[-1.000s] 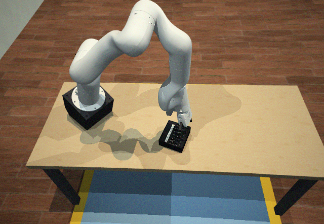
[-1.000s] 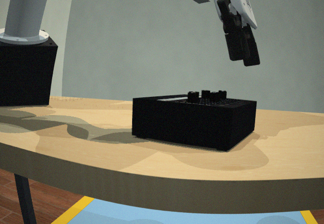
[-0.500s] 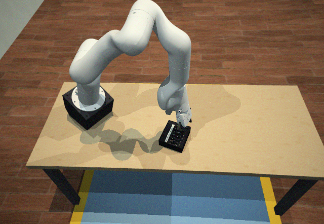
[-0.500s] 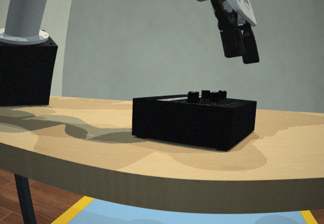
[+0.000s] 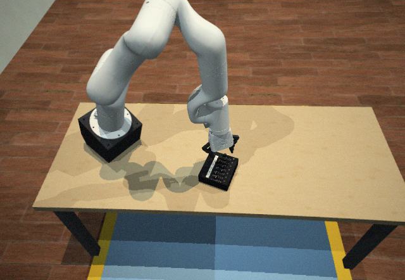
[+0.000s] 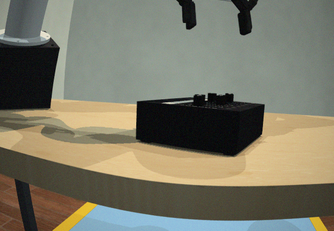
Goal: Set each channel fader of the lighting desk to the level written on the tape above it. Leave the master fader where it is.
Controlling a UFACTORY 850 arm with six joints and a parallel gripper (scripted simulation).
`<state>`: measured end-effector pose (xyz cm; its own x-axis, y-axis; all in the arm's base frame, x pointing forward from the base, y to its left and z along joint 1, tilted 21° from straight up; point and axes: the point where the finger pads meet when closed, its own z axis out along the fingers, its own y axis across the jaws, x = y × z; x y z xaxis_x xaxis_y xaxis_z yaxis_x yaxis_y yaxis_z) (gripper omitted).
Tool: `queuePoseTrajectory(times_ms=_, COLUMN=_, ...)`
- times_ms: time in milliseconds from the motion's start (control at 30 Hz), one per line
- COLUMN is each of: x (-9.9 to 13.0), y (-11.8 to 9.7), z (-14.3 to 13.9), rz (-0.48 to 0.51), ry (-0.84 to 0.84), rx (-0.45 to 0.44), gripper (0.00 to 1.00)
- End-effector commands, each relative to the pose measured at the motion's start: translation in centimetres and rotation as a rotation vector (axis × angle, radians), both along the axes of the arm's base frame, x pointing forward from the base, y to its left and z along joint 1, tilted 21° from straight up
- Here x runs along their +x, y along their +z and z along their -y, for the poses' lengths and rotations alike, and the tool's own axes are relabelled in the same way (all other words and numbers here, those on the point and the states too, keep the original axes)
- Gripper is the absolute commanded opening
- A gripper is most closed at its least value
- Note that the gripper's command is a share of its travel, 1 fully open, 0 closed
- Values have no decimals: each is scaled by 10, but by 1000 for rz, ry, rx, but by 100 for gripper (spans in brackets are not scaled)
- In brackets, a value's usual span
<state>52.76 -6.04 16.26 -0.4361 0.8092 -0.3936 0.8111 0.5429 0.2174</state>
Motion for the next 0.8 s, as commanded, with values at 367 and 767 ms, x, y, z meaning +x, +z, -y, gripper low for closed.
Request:
queuePoseTrajectory(times_ms=367, x=-19, y=14, z=-8, rz=-2, ry=-362, rx=188, gripper=100)
queuePoseTrajectory(times_ms=767, x=-10, y=12, z=-7, rz=-10, ry=-281, rx=147, gripper=100)
